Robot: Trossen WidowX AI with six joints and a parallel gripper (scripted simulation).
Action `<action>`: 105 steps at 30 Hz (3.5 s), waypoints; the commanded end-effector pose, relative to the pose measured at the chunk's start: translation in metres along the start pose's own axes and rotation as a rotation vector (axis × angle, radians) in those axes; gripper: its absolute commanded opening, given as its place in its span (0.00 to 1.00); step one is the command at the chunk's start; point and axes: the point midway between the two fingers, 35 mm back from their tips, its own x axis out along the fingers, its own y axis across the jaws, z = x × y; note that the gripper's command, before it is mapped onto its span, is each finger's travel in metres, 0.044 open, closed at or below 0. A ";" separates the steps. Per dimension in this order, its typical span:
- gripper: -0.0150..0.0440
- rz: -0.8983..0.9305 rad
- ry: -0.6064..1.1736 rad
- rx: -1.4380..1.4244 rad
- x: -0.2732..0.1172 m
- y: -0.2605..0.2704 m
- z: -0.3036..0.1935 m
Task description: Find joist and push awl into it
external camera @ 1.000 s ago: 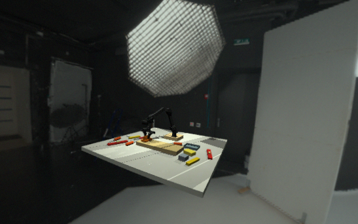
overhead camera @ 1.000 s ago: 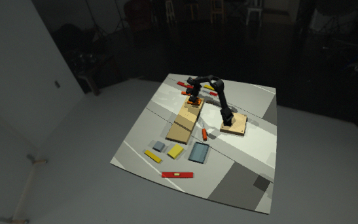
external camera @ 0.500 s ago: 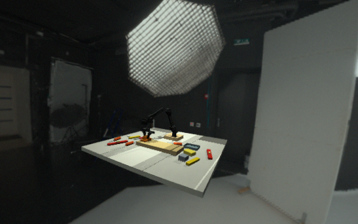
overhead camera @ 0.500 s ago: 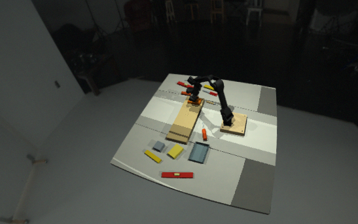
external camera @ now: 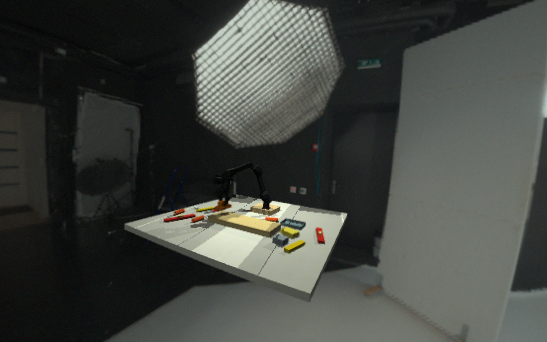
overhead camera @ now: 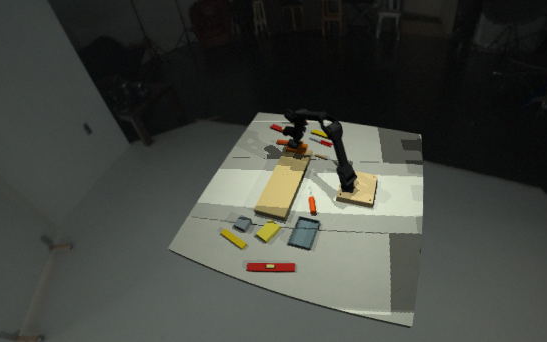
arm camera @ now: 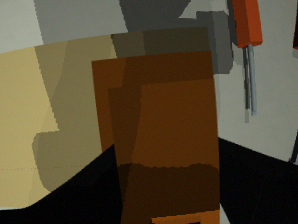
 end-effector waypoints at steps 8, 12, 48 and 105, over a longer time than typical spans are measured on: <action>0.25 -0.013 -0.025 -0.008 -0.049 -0.001 0.012; 0.25 -0.013 -0.025 -0.008 -0.049 -0.001 0.012; 0.25 0.150 -0.031 -0.562 -0.031 0.230 0.035; 0.25 0.440 -0.032 -1.497 -0.069 0.505 -0.188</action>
